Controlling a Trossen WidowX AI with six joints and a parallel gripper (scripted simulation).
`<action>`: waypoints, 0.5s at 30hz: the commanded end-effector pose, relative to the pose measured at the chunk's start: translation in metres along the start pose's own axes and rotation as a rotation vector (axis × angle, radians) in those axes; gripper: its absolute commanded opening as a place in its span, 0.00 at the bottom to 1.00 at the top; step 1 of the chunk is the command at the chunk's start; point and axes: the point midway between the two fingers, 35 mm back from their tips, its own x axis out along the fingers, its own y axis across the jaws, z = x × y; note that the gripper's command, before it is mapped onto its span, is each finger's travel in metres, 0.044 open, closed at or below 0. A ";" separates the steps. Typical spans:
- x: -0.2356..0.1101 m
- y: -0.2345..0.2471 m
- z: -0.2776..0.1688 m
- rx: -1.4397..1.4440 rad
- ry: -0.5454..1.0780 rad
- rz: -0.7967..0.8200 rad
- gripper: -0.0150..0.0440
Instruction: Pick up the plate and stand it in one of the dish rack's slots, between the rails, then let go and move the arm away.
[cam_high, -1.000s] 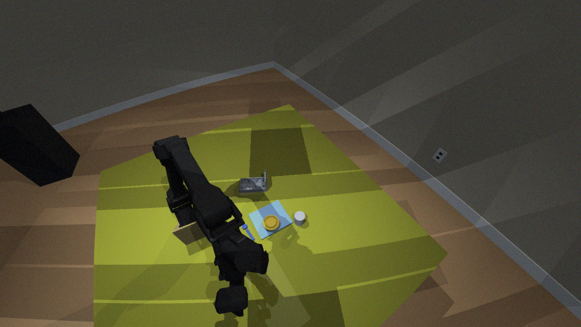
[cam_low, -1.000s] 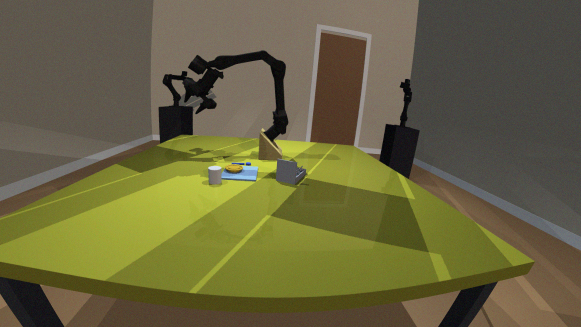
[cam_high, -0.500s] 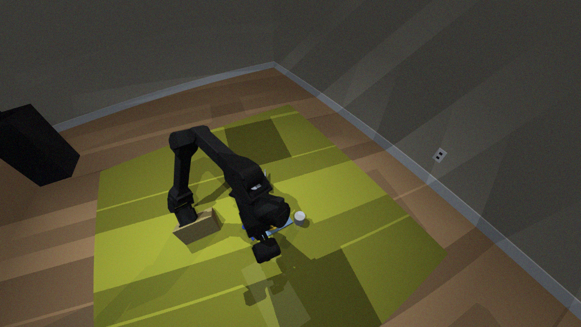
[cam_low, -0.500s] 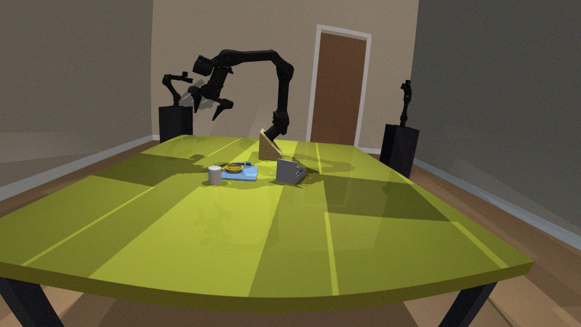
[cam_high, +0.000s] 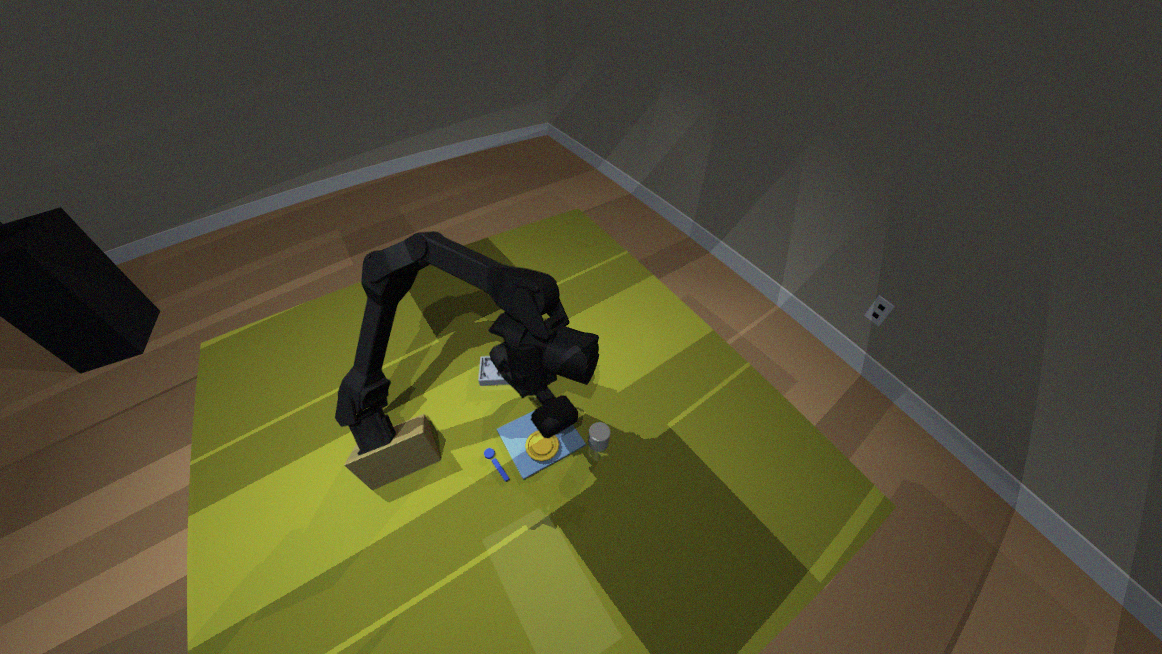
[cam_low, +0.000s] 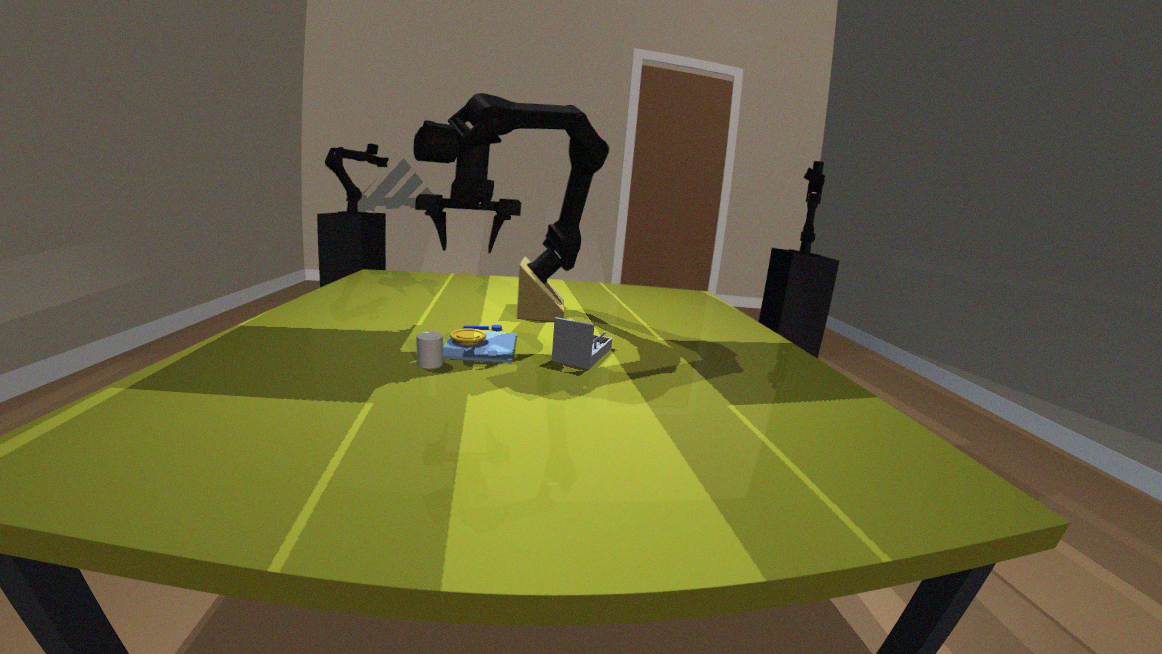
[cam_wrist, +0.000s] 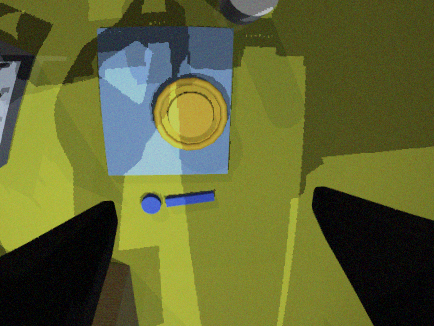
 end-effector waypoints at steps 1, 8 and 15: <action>0.017 -0.001 0.002 0.012 -0.010 0.009 0.93; 0.109 0.004 0.003 0.010 -0.012 0.014 0.93; 0.112 0.007 0.006 0.010 -0.012 0.015 0.93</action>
